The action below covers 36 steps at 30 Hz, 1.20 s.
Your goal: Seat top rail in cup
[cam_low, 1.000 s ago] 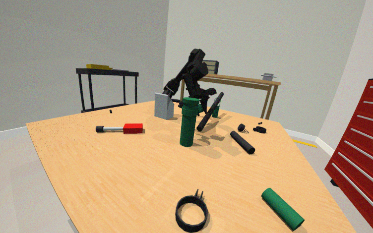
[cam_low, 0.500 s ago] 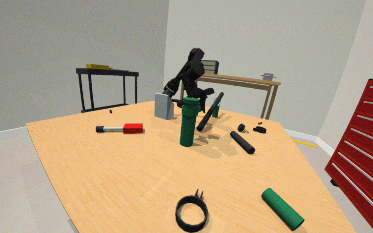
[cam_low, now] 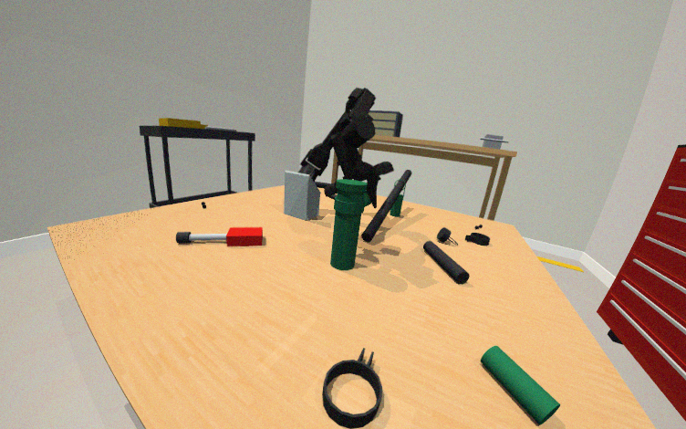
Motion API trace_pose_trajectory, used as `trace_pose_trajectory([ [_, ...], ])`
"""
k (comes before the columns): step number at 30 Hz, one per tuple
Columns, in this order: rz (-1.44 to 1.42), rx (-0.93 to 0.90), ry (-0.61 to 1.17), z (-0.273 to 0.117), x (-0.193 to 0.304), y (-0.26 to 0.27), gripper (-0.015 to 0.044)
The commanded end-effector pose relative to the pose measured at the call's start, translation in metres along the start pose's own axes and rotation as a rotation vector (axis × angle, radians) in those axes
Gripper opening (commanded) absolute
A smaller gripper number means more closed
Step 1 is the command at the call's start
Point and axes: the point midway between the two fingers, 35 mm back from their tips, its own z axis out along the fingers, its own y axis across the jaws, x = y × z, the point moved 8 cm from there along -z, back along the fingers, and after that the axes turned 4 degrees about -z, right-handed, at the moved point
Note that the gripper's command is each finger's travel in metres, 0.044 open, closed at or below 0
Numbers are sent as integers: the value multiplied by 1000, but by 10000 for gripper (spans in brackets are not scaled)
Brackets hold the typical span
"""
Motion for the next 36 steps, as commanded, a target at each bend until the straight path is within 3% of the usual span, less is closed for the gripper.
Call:
trace_pose_trajectory([
  [1,19,1,11,0,0,-1,0],
  [13,7,0,4,0,0,-1,0],
  [30,8,0,4,-12,-14,-10,440],
  [36,9,1,4,-28,-31,-20,440],
])
